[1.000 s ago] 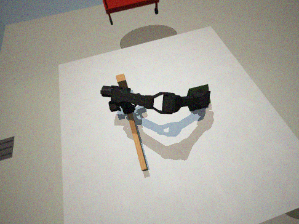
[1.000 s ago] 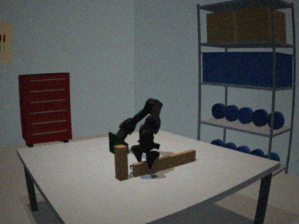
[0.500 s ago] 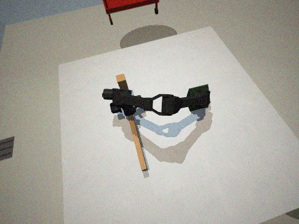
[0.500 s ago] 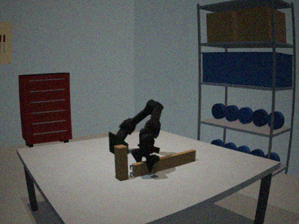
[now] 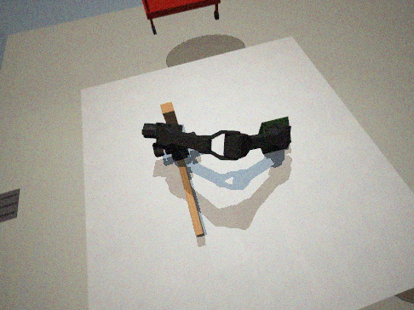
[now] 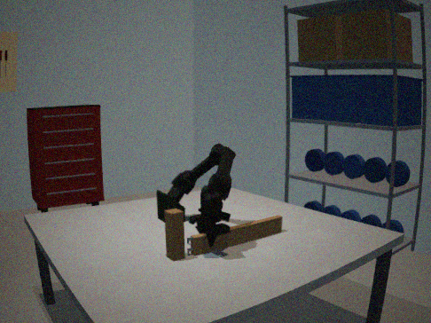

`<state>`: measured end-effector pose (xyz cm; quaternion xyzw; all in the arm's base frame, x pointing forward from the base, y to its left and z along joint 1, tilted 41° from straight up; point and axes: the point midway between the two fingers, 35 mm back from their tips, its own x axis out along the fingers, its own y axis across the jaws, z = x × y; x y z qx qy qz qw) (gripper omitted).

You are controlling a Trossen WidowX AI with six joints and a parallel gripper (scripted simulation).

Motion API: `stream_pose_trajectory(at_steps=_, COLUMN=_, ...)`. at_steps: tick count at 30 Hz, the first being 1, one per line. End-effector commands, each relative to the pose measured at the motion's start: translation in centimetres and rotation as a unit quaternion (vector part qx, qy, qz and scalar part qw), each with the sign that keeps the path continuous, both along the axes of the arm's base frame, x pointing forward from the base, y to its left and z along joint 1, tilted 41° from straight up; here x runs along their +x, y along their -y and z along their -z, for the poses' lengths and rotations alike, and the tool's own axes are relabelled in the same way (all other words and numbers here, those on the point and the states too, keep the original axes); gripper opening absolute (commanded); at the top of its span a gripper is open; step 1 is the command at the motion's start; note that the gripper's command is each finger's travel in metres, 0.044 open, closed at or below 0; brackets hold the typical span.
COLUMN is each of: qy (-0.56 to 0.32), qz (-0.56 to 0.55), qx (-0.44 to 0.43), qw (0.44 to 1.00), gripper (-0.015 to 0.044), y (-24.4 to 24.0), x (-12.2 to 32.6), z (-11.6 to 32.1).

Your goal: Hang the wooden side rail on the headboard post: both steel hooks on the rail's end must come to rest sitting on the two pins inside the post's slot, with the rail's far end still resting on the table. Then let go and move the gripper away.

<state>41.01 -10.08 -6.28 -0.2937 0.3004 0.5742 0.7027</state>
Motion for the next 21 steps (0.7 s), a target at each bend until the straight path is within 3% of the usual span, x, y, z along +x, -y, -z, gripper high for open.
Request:
stream_pose_trajectory(at_steps=1, qy=-0.001, qz=0.002, qx=0.002, qw=1.0, gripper=0.0072, y=-0.1, x=0.0, z=0.04)
stream_pose_trajectory(at_steps=5, qy=-0.001, qz=0.002, qx=0.002, qw=1.0, gripper=0.0, y=-0.1, x=0.0, z=0.04)
stream_pose_trajectory(at_steps=21, qy=-0.002, qz=0.002, qx=0.002, qw=1.0, gripper=0.0, y=-0.07, x=-0.44, z=-0.04)
